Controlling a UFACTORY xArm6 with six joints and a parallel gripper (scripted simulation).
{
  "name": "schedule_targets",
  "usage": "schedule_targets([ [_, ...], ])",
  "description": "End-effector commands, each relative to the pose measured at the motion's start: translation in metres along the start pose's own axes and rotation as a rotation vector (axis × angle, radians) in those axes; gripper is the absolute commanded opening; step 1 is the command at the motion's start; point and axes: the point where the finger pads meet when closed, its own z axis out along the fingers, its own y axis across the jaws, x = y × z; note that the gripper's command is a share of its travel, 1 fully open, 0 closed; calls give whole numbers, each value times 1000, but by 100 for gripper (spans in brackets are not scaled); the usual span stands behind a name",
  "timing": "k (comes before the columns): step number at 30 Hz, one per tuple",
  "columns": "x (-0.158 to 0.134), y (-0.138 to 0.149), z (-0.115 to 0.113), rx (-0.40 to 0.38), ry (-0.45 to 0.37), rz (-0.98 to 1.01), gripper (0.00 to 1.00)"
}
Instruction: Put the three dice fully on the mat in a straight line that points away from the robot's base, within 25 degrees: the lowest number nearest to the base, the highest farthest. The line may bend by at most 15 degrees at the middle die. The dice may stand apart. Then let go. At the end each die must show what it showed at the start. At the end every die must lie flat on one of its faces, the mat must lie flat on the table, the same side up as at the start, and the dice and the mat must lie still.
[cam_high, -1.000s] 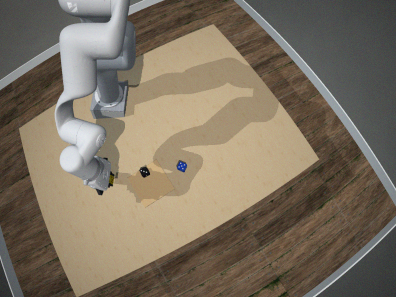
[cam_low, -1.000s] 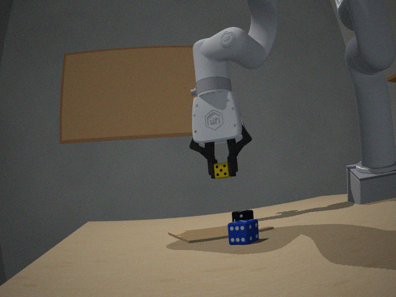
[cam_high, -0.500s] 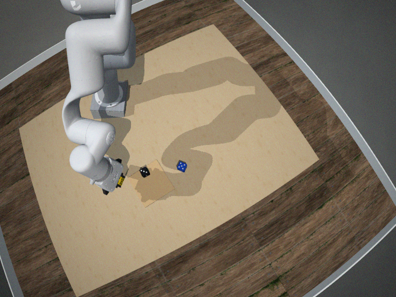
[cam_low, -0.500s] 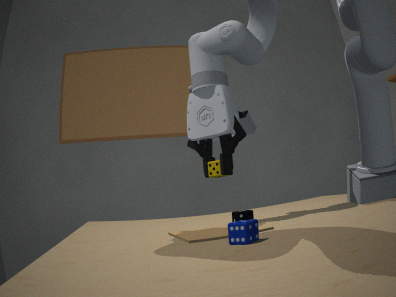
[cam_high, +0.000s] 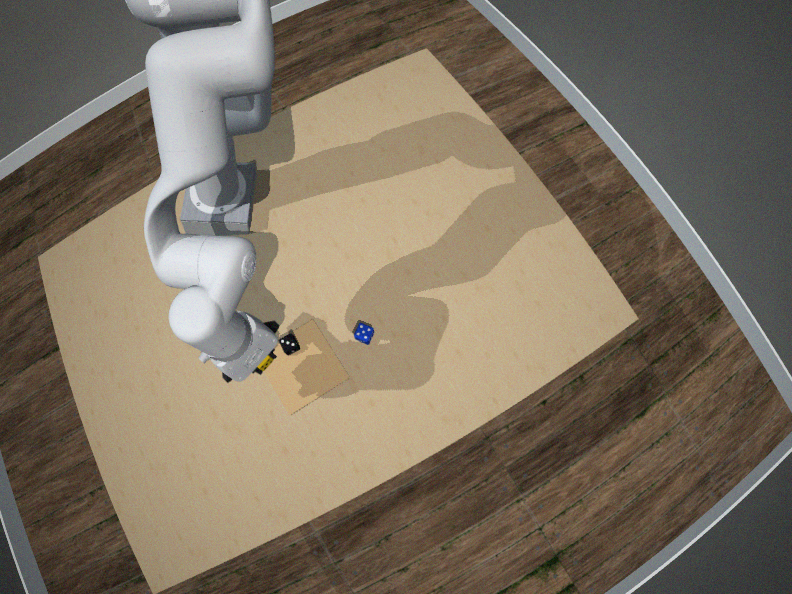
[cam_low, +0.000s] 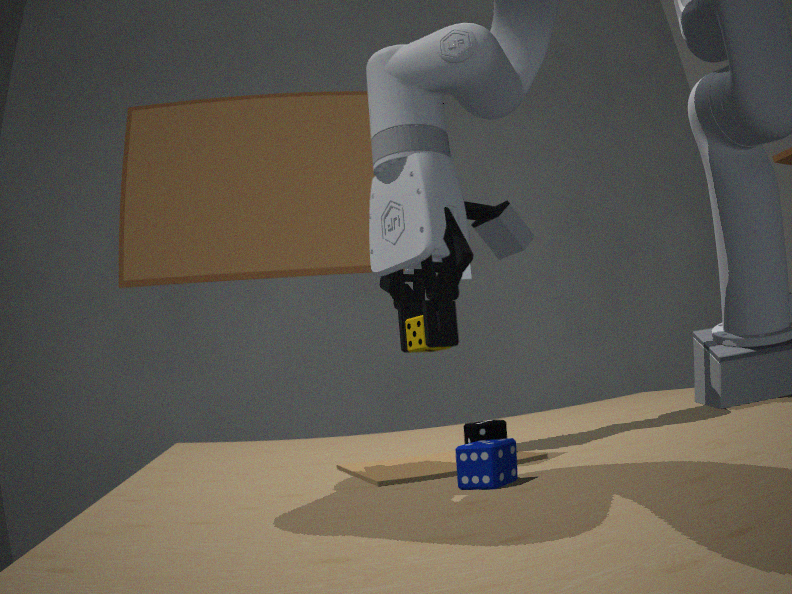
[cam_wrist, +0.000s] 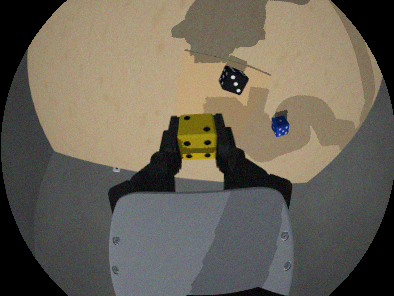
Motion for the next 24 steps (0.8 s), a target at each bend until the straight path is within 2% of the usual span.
schedule_targets([
  [1,-14,14,-1,18,18,157,27],
  [10,-29,35,-2,18,15,345,27],
  [24,-30,36,-2,18,15,352,27],
])
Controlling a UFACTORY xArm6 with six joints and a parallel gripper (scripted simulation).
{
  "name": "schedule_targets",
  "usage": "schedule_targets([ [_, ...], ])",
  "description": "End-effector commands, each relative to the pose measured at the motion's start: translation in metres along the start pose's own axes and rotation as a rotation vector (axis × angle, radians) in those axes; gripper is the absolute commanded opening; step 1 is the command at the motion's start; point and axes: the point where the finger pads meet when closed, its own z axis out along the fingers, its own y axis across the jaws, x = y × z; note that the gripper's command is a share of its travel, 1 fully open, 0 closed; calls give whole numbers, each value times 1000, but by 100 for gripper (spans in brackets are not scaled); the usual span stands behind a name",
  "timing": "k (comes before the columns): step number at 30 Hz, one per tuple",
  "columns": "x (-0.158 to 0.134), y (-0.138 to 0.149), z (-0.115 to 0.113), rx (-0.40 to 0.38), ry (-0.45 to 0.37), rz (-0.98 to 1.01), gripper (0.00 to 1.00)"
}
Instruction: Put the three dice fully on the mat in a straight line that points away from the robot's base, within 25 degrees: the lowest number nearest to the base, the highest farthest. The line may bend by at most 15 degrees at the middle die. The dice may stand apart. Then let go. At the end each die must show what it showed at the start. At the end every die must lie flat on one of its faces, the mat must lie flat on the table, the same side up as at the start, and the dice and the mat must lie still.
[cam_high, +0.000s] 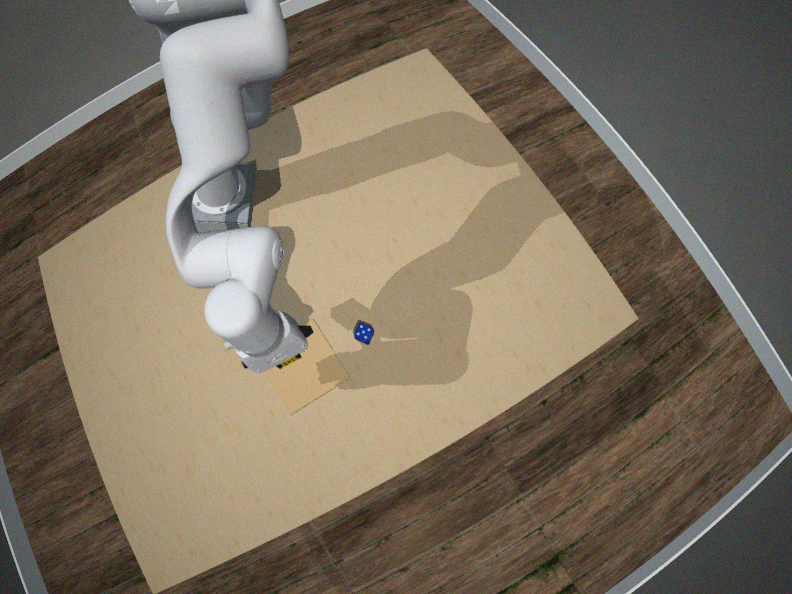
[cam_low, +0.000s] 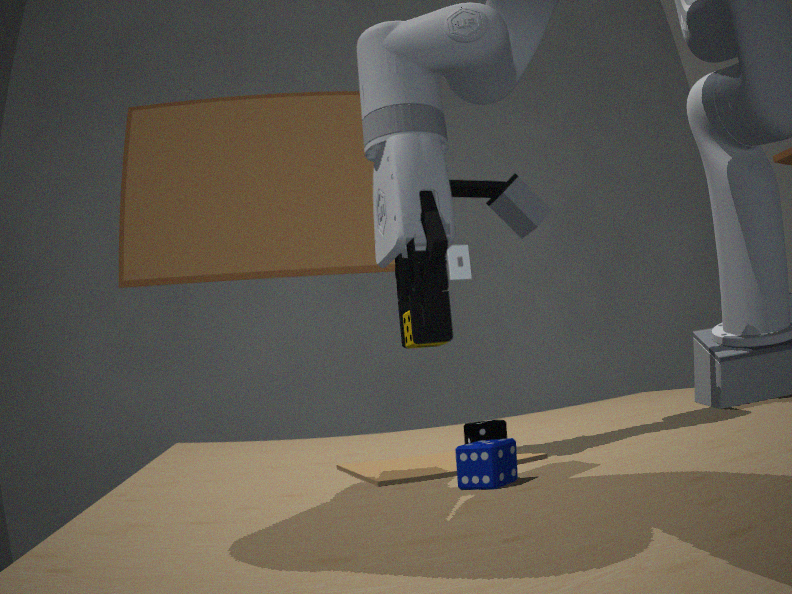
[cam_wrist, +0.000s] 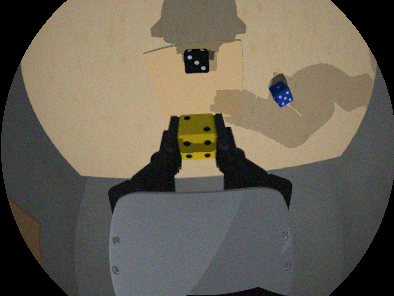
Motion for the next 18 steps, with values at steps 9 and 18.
schedule_targets([
  [9,-2,0,4,3,-2,1,27],
  [18,-2,1,39,3,-2,1,27],
])
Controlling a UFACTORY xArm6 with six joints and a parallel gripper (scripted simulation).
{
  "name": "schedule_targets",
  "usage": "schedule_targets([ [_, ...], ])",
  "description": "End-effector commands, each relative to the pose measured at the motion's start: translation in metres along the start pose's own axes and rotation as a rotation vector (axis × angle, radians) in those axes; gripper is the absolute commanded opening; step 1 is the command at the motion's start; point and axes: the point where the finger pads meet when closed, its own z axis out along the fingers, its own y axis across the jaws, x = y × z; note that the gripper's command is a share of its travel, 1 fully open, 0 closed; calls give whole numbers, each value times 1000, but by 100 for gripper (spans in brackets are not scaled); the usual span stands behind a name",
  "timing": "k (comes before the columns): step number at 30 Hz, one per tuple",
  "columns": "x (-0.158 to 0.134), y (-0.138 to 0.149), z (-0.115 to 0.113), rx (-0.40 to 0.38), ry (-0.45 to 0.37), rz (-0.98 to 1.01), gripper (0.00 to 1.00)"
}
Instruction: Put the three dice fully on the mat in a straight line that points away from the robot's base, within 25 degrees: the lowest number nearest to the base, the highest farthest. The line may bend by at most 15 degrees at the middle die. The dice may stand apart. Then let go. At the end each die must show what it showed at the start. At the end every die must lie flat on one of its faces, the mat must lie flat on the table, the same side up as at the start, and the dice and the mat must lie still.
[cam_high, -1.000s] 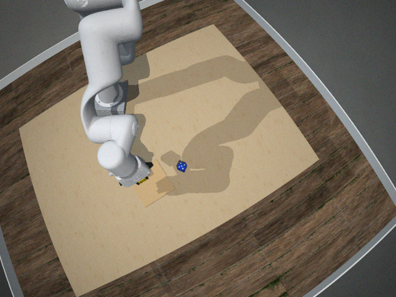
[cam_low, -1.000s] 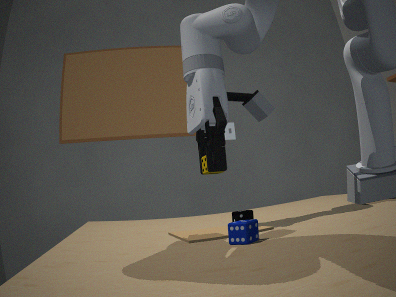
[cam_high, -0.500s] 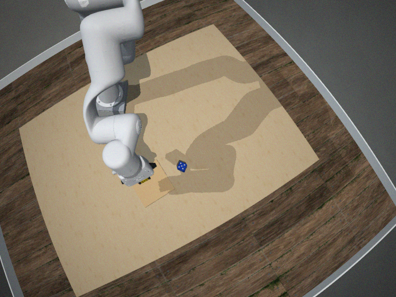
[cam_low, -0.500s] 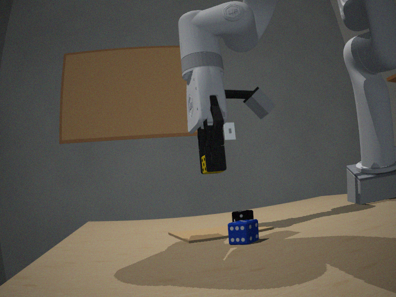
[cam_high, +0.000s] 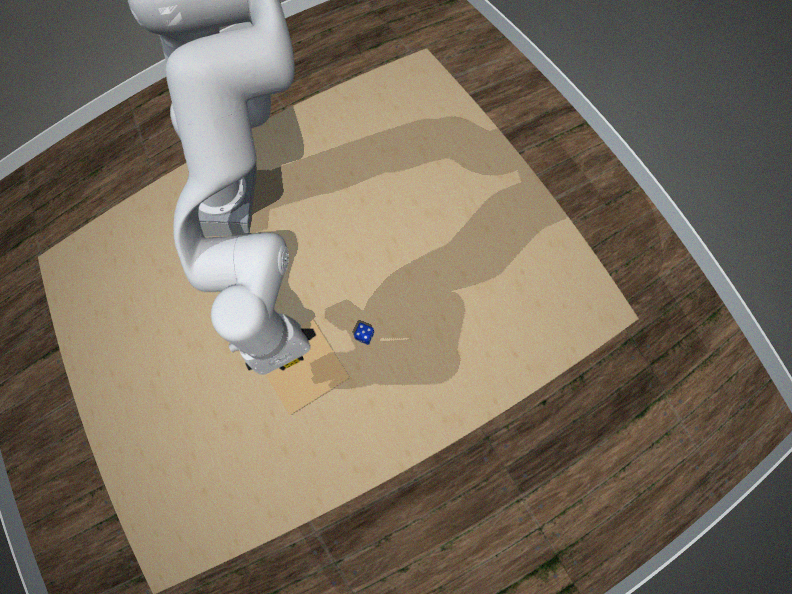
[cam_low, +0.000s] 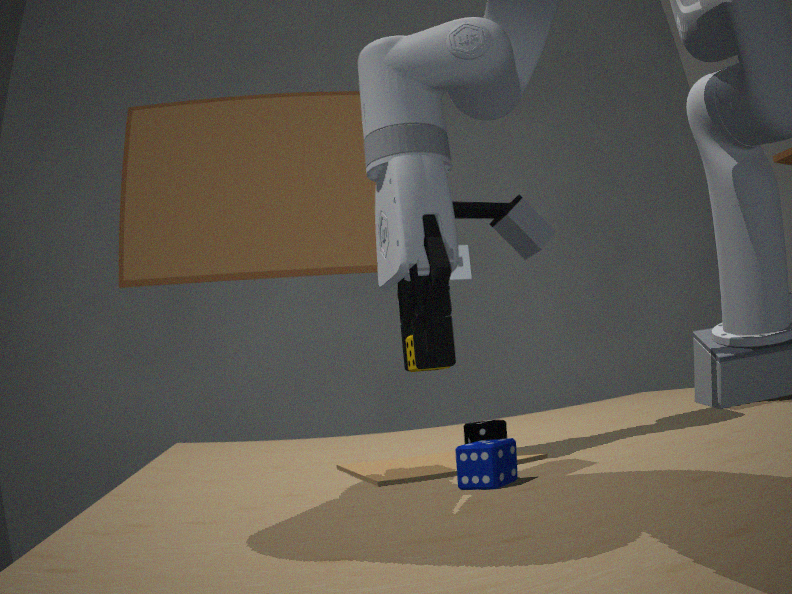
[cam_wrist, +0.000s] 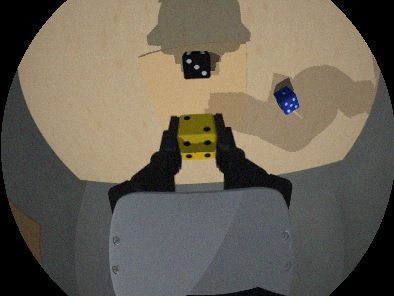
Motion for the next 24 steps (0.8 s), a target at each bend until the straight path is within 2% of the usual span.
schedule_targets([
  [1,-2,0,24,0,-4,-1,27],
  [14,-3,1,68,0,-4,-1,27],
  [24,-3,1,74,0,-4,-1,27],
])
